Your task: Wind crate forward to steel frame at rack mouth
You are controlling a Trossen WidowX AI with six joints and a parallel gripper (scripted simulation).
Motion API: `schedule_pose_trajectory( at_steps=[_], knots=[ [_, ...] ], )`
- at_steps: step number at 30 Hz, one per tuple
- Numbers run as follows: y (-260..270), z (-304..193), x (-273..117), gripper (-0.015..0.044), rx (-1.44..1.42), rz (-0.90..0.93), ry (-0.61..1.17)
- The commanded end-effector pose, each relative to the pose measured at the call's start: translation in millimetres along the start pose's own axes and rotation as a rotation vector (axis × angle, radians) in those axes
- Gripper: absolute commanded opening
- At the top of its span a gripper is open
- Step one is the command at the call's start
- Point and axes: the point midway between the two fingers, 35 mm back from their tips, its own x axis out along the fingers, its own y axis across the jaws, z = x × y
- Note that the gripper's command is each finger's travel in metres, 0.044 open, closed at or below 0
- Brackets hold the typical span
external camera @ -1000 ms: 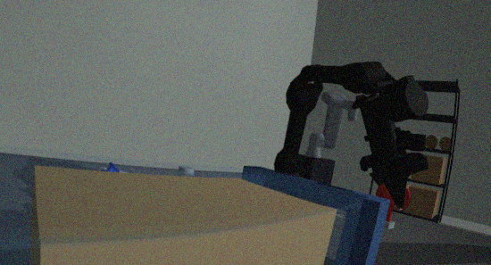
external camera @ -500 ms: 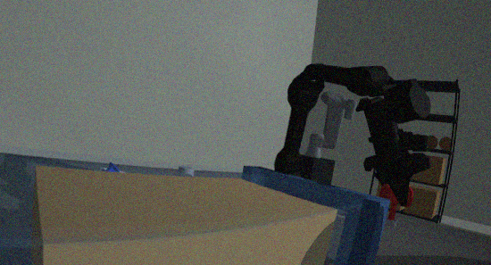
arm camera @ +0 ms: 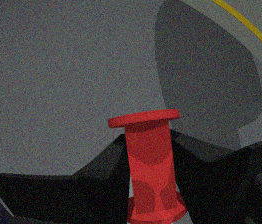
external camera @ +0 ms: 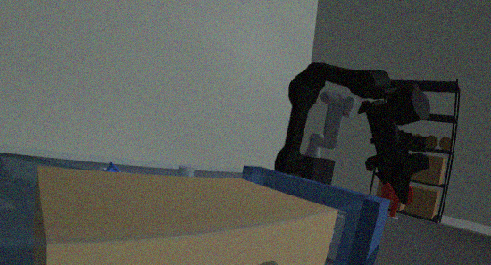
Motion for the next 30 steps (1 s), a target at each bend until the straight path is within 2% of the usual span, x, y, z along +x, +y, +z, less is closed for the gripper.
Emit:
schedule_pose_trajectory(
  at_steps=[1,30],
  knots=[
    [19.9,4.5,5.2,0.0,-0.007,0.044,0.002],
    [65.2,2.9,3.3,0.0,-0.008,0.047,0.002]
  ],
)
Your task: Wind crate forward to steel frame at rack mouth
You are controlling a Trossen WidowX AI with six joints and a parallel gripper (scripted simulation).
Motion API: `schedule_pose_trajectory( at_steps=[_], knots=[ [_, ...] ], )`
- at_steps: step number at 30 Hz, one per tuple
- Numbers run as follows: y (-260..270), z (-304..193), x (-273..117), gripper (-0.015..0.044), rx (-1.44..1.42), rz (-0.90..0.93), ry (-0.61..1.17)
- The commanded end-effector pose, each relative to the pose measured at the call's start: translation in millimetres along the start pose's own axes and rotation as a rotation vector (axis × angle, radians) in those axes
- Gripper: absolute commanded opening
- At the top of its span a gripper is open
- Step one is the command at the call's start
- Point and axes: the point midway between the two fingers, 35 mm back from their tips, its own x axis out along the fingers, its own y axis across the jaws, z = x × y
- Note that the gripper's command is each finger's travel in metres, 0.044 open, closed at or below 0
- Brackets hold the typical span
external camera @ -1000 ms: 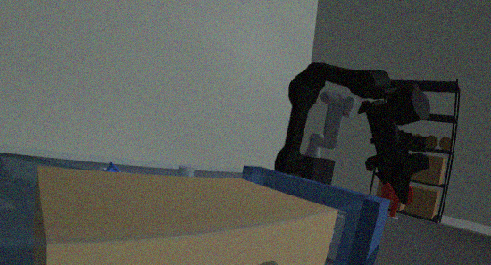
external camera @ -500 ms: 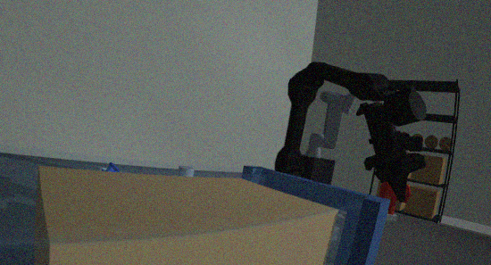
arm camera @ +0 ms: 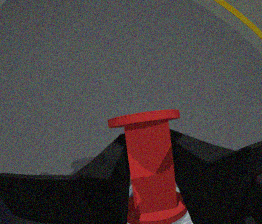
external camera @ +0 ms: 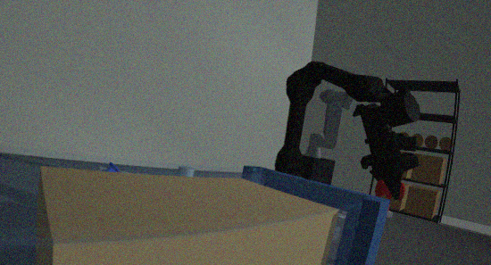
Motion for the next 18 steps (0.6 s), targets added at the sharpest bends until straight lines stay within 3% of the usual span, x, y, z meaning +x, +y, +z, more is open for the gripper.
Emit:
schedule_pose_trajectory(
  at_steps=[1,18],
  knots=[
    [17.1,-4.5,1.9,0.0,0.004,0.034,0.014],
    [41.2,-14.2,-3.1,0.0,0.004,0.036,0.015]
  ],
)
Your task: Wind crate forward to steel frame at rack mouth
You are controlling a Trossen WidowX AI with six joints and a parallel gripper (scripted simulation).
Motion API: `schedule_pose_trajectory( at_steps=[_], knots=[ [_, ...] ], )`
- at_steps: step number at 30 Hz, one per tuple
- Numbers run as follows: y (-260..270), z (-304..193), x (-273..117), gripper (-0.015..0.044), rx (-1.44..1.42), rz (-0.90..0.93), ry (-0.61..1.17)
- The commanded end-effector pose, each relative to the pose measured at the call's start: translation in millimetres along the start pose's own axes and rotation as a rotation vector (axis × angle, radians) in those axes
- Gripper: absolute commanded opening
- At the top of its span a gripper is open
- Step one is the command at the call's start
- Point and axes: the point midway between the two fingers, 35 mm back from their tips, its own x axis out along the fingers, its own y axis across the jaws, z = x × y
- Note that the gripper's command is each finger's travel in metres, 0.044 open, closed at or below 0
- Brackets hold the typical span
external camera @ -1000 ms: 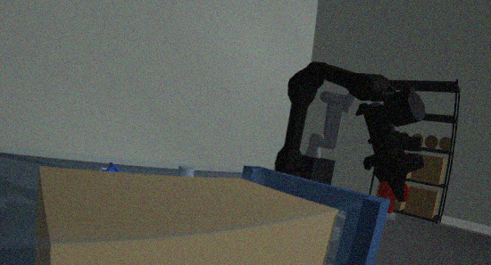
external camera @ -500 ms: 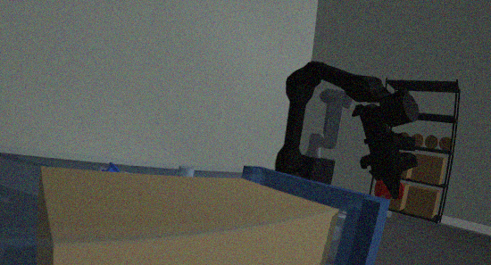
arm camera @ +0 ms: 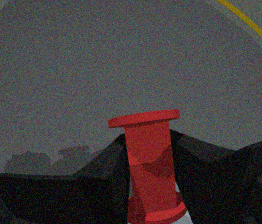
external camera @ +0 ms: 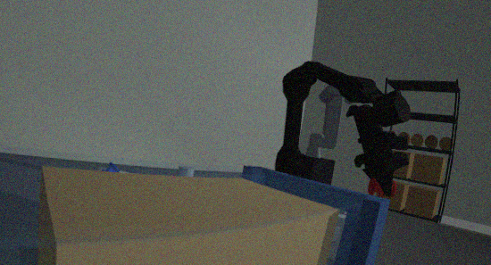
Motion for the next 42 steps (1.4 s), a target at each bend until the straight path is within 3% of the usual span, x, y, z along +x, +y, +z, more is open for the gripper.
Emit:
schedule_pose_trajectory(
  at_steps=[1,42],
  knots=[
    [14.8,-8.8,0.1,0.0,0.01,0.028,0.019],
    [57.8,-65.0,-27.6,0.0,0.012,0.032,0.023]
  ],
)
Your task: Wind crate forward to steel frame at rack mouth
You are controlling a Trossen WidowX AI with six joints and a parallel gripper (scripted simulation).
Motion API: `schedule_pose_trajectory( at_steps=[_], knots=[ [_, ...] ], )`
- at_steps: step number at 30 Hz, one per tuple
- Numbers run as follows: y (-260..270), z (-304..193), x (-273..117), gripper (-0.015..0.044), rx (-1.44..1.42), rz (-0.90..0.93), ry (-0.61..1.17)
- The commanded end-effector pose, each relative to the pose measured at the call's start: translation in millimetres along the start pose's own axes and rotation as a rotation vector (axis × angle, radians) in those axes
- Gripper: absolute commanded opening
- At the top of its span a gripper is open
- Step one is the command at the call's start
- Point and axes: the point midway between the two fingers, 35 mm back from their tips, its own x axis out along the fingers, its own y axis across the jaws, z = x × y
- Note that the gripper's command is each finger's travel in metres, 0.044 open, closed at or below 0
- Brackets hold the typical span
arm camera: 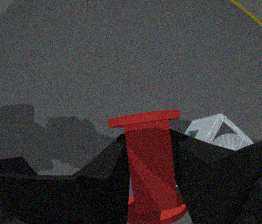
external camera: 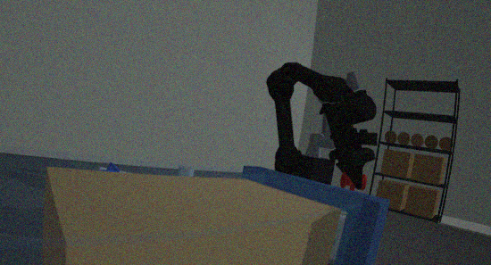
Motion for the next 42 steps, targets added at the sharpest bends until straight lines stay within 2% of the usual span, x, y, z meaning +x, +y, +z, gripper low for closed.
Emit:
schedule_pose_trajectory(
  at_steps=[1,42],
  knots=[
    [5.1,-16.7,-3.2,0.0,0.011,0.005,0.032],
    [-2.3,-74.2,-31.5,0.0,0.013,0.005,0.036]
  ],
)
